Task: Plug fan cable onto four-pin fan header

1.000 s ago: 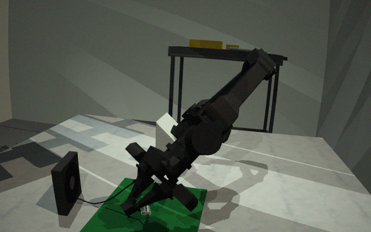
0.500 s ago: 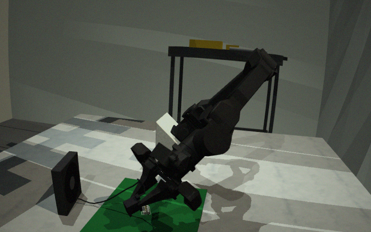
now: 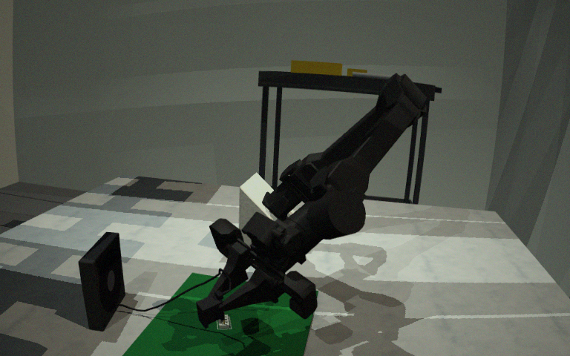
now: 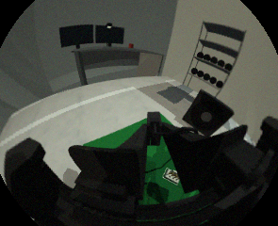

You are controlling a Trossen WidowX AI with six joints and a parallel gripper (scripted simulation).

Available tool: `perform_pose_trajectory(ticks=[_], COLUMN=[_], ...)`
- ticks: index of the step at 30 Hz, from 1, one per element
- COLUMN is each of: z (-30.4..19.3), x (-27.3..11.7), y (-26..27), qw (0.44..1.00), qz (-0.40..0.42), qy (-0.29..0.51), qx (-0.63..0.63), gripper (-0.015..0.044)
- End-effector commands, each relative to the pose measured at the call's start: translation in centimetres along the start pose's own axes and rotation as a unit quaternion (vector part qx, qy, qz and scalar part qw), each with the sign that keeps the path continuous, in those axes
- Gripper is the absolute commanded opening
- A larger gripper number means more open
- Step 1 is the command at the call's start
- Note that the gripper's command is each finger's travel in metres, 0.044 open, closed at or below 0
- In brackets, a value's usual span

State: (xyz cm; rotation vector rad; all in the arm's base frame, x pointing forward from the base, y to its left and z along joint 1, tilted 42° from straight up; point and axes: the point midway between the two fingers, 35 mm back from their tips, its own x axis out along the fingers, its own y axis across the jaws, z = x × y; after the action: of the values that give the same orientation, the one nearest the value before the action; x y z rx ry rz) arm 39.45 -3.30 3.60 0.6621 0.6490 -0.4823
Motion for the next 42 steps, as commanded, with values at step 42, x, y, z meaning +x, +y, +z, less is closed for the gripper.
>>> perform_pose_trajectory(ticks=[42], z=[0.6], x=[-4.3], y=[-0.4], qw=[0.986], qz=[0.051], qy=[-0.136], qx=[0.088], gripper=[0.0000])
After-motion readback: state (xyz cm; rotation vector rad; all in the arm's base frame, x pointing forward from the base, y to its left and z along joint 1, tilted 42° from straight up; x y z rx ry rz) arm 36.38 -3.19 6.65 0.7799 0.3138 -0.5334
